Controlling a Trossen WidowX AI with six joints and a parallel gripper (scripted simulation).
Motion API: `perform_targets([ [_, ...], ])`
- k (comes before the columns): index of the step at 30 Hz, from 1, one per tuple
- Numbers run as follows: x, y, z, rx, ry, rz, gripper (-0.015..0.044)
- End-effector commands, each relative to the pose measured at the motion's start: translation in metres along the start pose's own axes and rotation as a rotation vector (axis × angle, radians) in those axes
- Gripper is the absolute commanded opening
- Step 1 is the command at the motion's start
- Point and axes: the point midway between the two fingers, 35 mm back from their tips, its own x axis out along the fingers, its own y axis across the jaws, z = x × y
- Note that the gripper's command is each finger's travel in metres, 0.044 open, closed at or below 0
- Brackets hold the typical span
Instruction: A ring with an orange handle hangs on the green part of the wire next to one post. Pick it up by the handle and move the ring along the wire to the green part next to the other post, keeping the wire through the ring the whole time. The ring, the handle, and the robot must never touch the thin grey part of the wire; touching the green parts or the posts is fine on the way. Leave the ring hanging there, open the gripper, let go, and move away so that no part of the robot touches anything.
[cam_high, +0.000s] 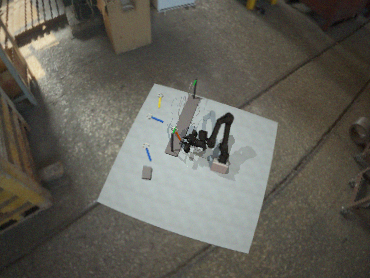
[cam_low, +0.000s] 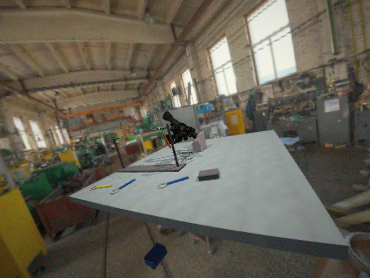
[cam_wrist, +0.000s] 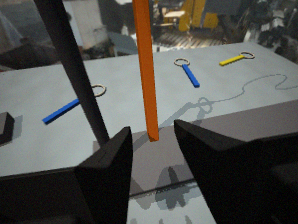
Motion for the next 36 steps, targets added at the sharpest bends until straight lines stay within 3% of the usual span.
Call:
perform_targets([
  [1, 0.0, 0.0, -0.001, 0.003, 0.004, -0.002, 0.016],
  [6, 0.0, 0.0, -0.001, 0.003, 0.004, -0.002, 0.016],
  [12, -0.045, -0.001, -0.006, -0.001, -0.002, -0.001, 0.0317],
  [17, -0.047, -0.001, -0.007, -0.002, -0.002, -0.002, 0.044],
  [36, -0.047, -0.001, -0.007, -0.002, -0.002, -0.002, 0.044],
])
